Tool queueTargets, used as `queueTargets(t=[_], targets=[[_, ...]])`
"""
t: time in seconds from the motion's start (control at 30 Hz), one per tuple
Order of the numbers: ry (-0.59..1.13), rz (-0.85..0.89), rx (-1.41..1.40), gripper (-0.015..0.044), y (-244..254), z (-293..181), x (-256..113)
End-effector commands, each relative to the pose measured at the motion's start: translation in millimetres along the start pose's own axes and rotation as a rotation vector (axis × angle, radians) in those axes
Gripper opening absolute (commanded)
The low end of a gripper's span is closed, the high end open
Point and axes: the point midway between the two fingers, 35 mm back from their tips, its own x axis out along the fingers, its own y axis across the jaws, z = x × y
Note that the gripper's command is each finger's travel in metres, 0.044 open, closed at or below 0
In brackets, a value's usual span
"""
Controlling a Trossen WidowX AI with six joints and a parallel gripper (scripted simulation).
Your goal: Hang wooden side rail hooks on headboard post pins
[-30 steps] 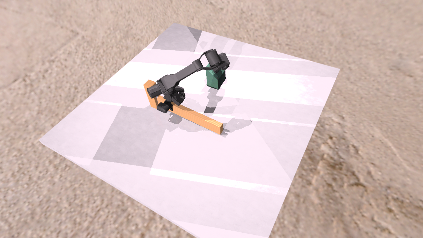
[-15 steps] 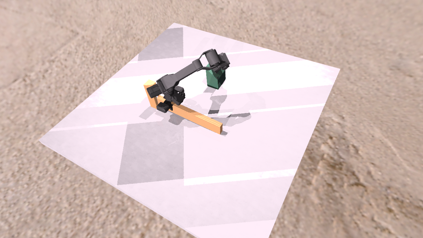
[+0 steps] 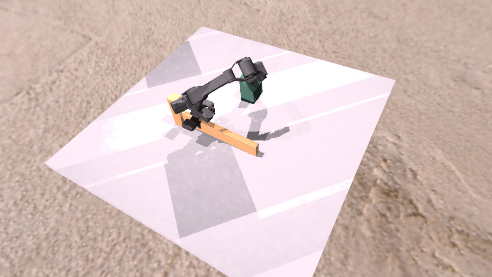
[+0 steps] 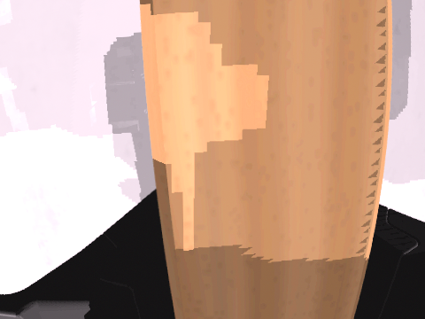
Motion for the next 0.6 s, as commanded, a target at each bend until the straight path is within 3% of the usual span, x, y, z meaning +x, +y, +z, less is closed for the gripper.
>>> queueTargets(t=[0.0, 0.57], targets=[[0.006, -0.014, -0.002, 0.0000, -2.5, -3.6, -5.7], [0.006, -0.014, -0.002, 0.0000, -4.0, -5.0, -6.0]])
